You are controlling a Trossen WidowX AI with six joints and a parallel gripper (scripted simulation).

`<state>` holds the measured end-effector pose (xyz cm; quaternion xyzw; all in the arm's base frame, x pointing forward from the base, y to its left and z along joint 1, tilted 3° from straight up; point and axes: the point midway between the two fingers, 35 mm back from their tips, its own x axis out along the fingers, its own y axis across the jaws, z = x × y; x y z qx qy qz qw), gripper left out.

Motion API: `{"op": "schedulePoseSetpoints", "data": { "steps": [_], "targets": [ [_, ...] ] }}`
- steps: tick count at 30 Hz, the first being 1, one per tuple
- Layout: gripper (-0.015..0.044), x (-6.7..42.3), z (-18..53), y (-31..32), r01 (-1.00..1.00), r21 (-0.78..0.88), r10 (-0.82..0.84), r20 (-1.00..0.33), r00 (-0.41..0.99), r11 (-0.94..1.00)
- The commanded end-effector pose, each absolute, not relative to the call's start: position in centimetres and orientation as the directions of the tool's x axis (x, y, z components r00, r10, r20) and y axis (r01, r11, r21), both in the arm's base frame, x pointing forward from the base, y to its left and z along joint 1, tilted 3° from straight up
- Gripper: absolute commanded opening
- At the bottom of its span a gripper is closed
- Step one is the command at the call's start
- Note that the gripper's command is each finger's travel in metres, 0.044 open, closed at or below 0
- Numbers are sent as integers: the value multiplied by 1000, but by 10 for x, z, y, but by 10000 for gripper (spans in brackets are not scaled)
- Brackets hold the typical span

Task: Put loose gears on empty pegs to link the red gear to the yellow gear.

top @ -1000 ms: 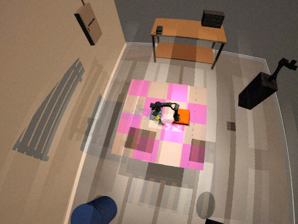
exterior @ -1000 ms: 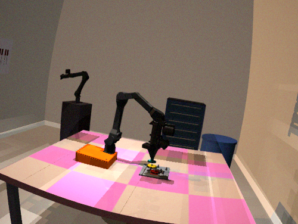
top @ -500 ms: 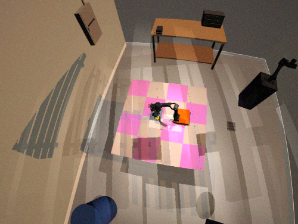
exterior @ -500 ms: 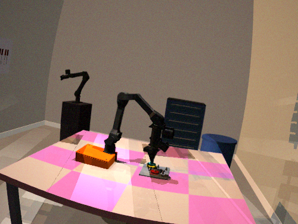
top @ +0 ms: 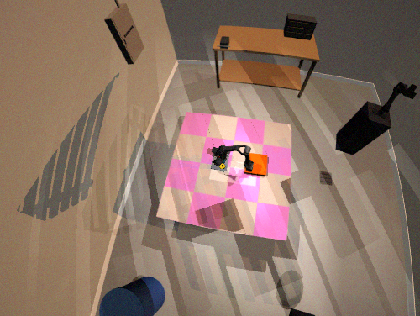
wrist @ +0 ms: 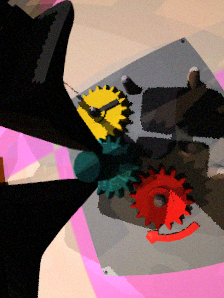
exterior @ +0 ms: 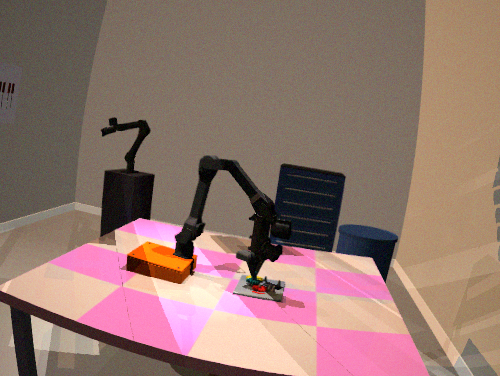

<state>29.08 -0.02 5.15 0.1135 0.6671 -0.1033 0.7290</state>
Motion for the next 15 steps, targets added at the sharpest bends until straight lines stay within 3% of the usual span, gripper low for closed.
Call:
{"op": "schedulePoseSetpoints", "data": {
  "steps": [1,7,15],
  "targets": [
    [0,290,47,0,366,35,4,-996,85,930],
    [0,290,48,-1,428,40,4,-996,85,903],
    [0,291,47,0,314,31,4,-996,85,949]
  ]
}}
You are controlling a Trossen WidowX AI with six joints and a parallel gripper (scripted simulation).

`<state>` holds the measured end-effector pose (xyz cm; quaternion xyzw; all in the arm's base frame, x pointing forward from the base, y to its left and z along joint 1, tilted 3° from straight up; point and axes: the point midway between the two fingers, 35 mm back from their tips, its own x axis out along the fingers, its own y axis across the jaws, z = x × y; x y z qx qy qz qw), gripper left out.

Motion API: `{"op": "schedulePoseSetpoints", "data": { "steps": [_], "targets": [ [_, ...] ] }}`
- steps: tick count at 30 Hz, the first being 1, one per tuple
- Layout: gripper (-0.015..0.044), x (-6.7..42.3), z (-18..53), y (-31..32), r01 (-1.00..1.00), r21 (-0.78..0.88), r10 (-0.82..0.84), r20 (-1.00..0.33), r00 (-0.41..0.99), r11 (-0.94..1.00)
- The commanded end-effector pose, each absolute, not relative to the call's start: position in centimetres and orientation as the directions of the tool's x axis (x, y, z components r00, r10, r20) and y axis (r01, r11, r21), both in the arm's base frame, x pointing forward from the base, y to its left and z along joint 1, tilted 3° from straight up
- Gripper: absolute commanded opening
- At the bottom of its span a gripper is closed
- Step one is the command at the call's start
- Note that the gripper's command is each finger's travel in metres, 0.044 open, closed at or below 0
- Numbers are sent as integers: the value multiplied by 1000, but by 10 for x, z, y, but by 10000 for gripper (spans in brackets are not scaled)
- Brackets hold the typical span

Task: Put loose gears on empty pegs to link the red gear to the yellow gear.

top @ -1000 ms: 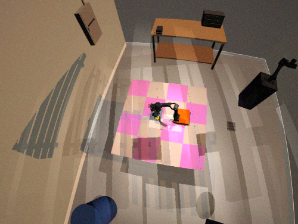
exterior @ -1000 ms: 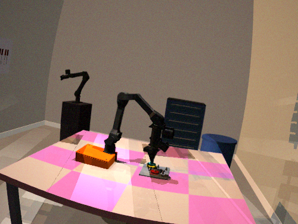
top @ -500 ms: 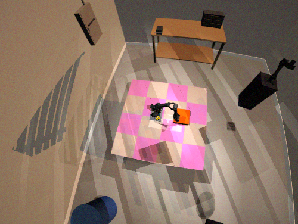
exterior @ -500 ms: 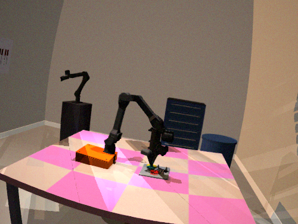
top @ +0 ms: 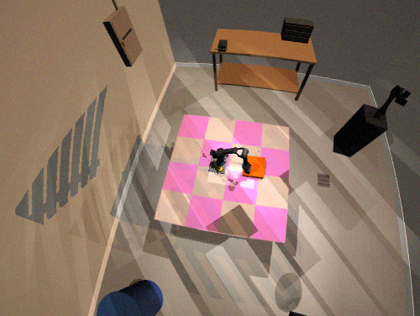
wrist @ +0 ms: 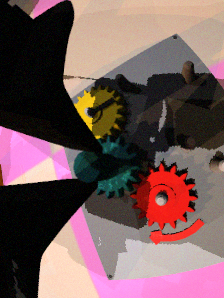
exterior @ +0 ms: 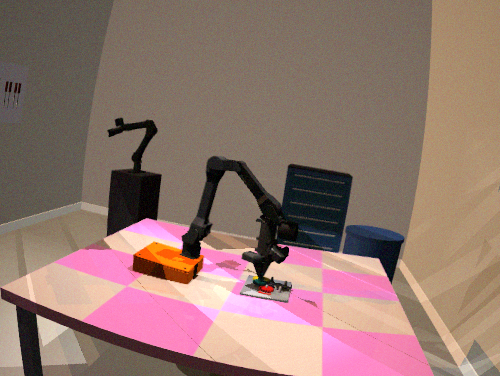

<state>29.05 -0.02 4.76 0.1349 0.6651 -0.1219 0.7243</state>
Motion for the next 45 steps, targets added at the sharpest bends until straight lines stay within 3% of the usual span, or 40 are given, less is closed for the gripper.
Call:
{"op": "schedulePoseSetpoints", "data": {
  "steps": [1,15,38,43,45],
  "targets": [
    [0,290,47,0,293,29,4,-996,85,956],
    [0,290,45,-1,64,10,4,-996,85,998],
    [0,291,40,-1,434,41,4,-996,85,900],
    [131,291,41,0,387,37,4,-996,85,921],
    [140,291,42,0,351,34,4,-996,85,936]
  ]
}}
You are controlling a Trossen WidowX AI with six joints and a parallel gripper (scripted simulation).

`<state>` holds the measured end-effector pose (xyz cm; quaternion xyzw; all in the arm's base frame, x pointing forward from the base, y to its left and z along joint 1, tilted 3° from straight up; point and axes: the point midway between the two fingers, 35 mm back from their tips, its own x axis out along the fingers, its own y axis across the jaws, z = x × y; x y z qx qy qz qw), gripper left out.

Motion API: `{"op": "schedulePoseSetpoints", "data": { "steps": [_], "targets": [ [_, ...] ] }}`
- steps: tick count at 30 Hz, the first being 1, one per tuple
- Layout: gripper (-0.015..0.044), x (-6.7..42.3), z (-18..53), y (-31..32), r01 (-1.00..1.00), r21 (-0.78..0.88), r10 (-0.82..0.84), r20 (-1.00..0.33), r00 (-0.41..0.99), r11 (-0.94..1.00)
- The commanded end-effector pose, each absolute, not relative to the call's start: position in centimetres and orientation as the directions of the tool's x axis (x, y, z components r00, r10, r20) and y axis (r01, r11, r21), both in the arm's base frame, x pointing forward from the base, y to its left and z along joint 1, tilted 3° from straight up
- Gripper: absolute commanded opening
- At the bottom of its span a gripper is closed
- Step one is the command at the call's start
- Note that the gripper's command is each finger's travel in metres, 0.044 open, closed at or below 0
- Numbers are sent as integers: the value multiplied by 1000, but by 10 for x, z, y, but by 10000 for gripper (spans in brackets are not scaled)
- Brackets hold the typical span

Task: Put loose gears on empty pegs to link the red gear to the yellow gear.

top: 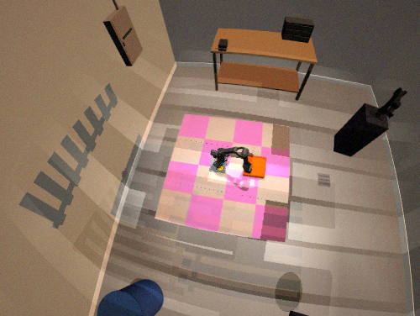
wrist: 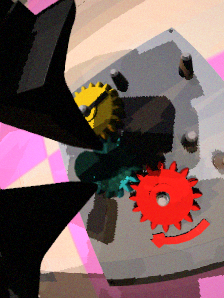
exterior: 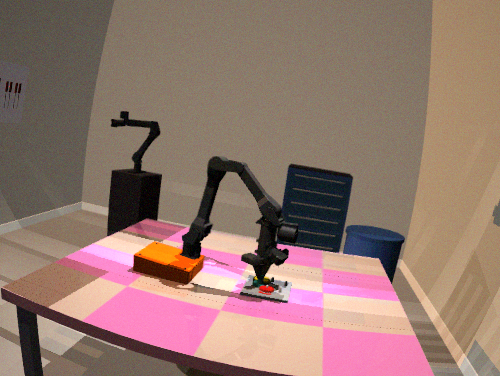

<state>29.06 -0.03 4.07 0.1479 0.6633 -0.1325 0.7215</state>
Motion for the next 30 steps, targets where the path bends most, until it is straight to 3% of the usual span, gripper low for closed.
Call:
{"op": "schedulePoseSetpoints", "data": {
  "steps": [1,12,23,30],
  "targets": [
    [140,291,43,0,331,32,4,-996,85,943],
    [140,287,90,-1,255,26,4,-996,86,967],
    [429,278,130,-1,270,26,5,-997,80,962],
    [440,278,130,-1,270,26,5,-997,80,962]
  ]
}}
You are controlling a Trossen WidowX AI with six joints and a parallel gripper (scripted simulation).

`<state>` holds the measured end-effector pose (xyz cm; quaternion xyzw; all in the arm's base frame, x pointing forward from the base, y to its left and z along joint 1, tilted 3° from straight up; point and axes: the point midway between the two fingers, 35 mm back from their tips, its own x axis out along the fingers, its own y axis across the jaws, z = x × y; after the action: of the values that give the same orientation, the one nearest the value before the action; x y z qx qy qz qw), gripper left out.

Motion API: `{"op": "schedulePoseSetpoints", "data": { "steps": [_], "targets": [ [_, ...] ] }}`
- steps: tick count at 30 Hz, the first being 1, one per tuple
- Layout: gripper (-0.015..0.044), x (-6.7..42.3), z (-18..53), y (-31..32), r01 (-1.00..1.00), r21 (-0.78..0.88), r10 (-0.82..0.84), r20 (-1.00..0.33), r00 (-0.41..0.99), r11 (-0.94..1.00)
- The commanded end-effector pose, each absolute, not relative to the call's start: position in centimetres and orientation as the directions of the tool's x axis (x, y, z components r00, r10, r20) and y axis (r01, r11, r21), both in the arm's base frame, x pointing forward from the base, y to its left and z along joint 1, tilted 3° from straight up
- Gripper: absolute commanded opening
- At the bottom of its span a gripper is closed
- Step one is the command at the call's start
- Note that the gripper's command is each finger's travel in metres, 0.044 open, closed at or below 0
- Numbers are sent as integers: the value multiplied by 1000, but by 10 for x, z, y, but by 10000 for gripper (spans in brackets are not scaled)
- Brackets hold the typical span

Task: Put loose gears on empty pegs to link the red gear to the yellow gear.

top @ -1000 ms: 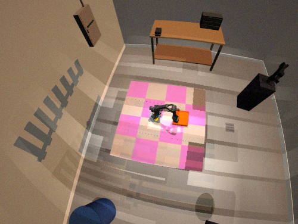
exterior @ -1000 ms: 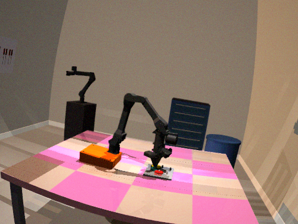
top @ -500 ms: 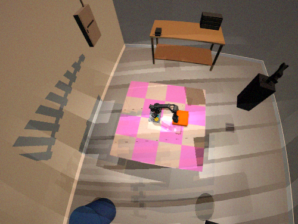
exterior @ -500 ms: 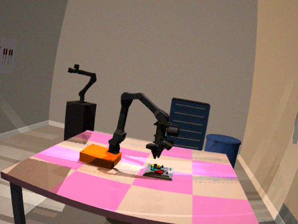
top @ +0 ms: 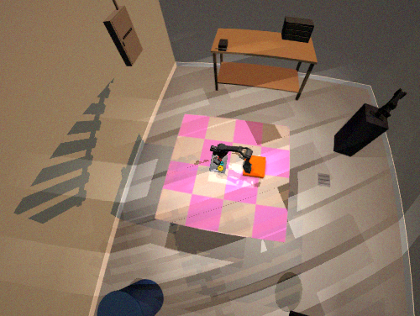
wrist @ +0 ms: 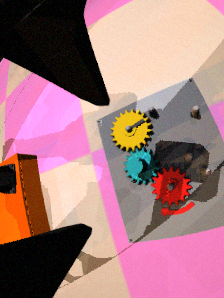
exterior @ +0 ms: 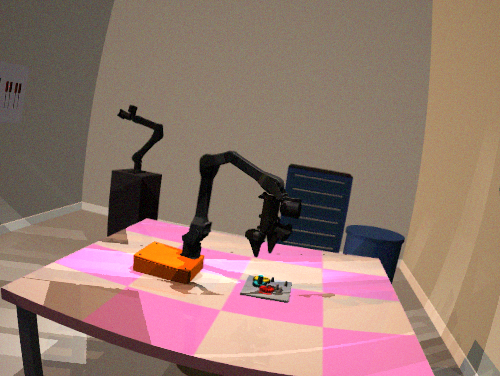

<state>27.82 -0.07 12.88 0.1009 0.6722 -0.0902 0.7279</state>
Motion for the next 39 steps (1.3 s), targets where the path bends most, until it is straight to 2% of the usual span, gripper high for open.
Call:
{"op": "schedulePoseSetpoints", "data": {
  "steps": [1,36,39],
  "targets": [
    [440,278,130,-1,270,26,5,-997,80,962],
    [440,278,130,-1,270,26,5,-997,80,962],
    [440,280,133,20,270,28,7,-997,79,962]
  ]
}}
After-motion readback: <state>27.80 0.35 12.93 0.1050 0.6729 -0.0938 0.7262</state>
